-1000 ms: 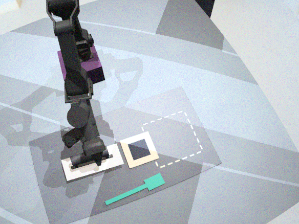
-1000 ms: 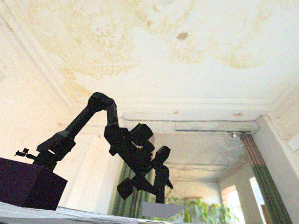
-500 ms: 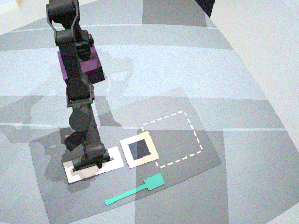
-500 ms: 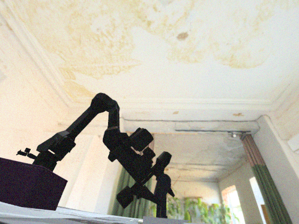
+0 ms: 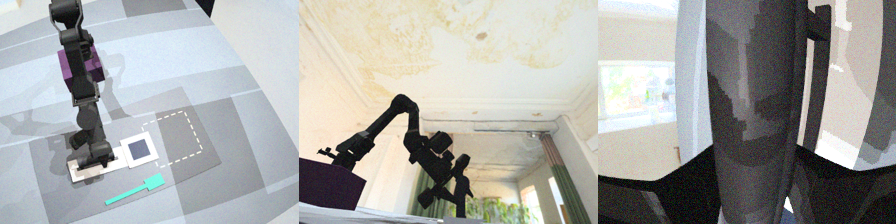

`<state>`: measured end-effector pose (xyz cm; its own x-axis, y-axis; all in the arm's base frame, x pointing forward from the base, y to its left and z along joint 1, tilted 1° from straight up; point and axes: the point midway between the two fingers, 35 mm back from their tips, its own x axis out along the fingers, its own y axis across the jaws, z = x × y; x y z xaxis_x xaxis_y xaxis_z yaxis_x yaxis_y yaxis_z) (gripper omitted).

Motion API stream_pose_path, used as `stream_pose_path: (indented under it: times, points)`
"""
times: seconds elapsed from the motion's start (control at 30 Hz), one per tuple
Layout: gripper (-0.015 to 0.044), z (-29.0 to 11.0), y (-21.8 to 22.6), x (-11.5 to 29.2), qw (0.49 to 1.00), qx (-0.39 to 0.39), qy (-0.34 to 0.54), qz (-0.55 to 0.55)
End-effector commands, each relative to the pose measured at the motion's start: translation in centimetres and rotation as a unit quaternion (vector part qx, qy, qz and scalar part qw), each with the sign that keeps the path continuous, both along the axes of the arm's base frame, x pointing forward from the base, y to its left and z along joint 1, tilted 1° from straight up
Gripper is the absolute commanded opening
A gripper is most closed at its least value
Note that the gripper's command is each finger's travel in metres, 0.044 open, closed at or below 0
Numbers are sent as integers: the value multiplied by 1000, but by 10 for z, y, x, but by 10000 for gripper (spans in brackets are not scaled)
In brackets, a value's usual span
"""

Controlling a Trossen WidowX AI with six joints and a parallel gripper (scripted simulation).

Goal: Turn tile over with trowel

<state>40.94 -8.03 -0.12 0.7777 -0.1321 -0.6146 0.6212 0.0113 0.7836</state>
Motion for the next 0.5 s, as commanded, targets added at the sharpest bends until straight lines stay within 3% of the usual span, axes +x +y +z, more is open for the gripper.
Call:
stream_pose_path:
  times: [0.0, 0.47]
  points:
    - [0, 0, 10, 1, 1000, 0, -1, 4]
    - [0, 1, 33, 3, 1000, 1, -2, 4]
